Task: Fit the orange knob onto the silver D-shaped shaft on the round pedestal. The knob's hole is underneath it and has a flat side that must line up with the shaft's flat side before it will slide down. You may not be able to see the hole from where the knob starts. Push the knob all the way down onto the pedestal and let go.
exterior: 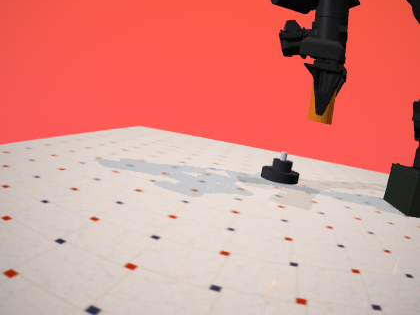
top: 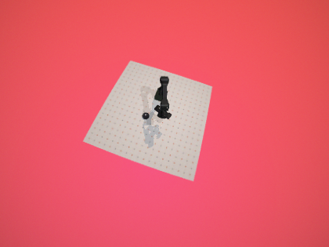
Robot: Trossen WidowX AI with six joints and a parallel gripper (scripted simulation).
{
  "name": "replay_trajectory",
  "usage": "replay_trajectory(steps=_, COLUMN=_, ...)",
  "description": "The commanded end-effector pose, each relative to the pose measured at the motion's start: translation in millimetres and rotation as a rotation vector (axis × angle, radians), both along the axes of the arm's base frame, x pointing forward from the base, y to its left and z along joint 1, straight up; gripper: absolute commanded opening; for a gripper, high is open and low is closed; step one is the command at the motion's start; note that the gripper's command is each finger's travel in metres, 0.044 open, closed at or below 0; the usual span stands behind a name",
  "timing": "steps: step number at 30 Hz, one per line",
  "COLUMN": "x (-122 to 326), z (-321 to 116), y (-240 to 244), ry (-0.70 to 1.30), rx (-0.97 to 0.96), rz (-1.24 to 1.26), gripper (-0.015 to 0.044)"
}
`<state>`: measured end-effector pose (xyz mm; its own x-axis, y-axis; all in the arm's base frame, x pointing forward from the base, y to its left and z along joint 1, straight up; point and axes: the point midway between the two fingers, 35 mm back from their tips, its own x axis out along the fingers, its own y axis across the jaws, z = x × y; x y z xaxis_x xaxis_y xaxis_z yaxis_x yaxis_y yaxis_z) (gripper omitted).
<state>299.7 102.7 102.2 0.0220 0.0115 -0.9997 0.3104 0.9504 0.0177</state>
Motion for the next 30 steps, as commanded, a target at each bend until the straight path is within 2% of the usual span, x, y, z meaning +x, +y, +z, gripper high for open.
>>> replay_trajectory(steps=1, x=5.1, z=-0.9, y=-9.7, ry=-0.006, rx=0.000, rz=-0.002, gripper=0.0000)
replay_trajectory(steps=30, x=27.8, z=-23.4, y=-94.2, ry=-0.008, rx=-0.005, rz=-0.007, gripper=0.0000)
